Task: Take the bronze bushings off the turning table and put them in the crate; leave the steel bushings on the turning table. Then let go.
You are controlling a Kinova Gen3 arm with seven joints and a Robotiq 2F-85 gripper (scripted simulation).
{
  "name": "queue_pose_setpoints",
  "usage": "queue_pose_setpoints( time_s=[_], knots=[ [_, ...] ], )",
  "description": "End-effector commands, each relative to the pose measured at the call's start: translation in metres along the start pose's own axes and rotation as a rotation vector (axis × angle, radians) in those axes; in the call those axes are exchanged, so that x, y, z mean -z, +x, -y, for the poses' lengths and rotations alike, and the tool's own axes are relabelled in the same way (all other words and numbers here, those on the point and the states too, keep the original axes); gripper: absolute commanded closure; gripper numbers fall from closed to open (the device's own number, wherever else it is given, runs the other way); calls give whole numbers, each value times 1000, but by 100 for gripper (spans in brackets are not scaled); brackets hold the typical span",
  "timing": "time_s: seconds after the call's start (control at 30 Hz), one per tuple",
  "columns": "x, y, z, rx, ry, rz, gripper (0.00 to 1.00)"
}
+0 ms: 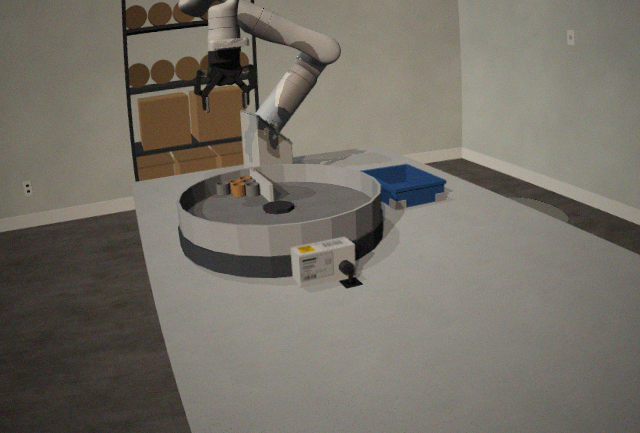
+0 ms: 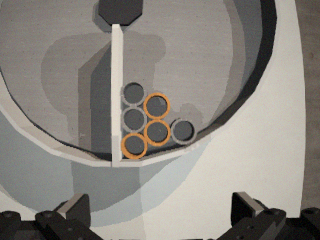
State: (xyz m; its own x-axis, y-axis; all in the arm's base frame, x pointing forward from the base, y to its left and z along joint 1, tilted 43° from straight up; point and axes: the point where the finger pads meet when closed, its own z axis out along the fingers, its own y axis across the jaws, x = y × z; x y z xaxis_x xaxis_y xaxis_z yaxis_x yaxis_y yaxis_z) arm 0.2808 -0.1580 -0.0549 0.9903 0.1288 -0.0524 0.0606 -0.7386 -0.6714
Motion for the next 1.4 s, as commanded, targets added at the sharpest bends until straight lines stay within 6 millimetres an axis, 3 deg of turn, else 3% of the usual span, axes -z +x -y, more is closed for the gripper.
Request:
queue_pose_setpoints(
  time_s=[0.0,0.3,0.47,1.37],
  knots=[
    [-3,-2,2,4,7,-1,0],
    [-3,-2,2,4,7,-1,0],
    [-34,-7,10,3,8,-3,0],
    [-34,-6,10,3,8,-2,0]
  ],
)
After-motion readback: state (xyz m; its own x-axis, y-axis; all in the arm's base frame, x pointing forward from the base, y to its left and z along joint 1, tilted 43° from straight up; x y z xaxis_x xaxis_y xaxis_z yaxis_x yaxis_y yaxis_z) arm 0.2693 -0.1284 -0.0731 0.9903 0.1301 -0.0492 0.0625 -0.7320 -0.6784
